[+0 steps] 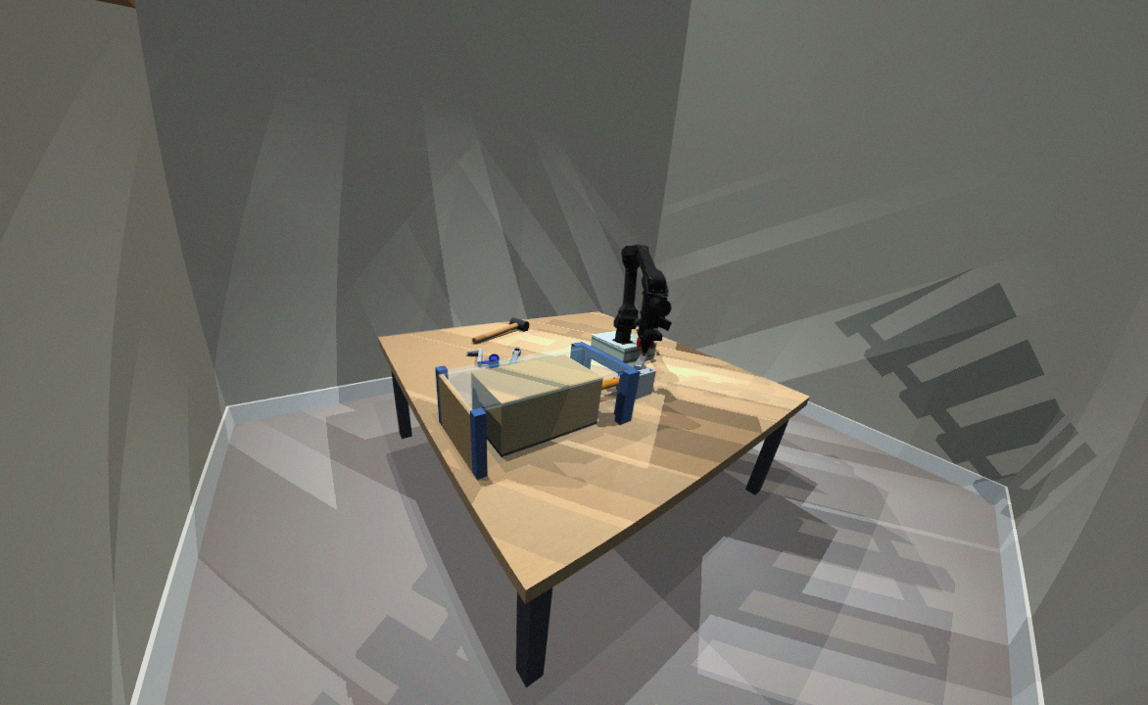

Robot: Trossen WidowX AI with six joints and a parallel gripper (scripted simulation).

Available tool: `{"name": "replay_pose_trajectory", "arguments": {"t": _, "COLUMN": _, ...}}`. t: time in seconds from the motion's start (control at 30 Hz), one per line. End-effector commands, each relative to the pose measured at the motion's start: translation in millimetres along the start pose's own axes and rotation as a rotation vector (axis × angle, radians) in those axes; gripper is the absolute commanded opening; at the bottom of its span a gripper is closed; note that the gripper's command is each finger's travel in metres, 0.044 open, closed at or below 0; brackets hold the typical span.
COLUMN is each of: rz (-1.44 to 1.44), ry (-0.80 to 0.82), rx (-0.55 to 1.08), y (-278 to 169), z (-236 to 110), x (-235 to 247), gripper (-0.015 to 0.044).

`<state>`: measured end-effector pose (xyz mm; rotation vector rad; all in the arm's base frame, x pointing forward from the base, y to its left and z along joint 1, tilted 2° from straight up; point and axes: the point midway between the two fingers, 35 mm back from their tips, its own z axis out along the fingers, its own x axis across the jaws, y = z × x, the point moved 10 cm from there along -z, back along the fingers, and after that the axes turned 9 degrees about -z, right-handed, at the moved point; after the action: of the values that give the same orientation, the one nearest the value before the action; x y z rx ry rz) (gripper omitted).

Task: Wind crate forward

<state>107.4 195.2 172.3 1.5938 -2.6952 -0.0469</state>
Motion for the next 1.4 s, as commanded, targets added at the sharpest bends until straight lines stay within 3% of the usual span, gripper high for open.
{"name": "replay_pose_trajectory", "arguments": {"t": 0.0, "rz": 0.017, "ry": 0.016, "rx": 0.036, "y": -12.3, "z": 1.9, "x": 6.0, "gripper": 0.0}}
{"name": "replay_pose_trajectory", "arguments": {"t": 1.37, "rz": 0.017, "ry": 0.017, "rx": 0.042, "y": -75.4, "z": -0.6, "x": 9.1, "gripper": 0.0}}
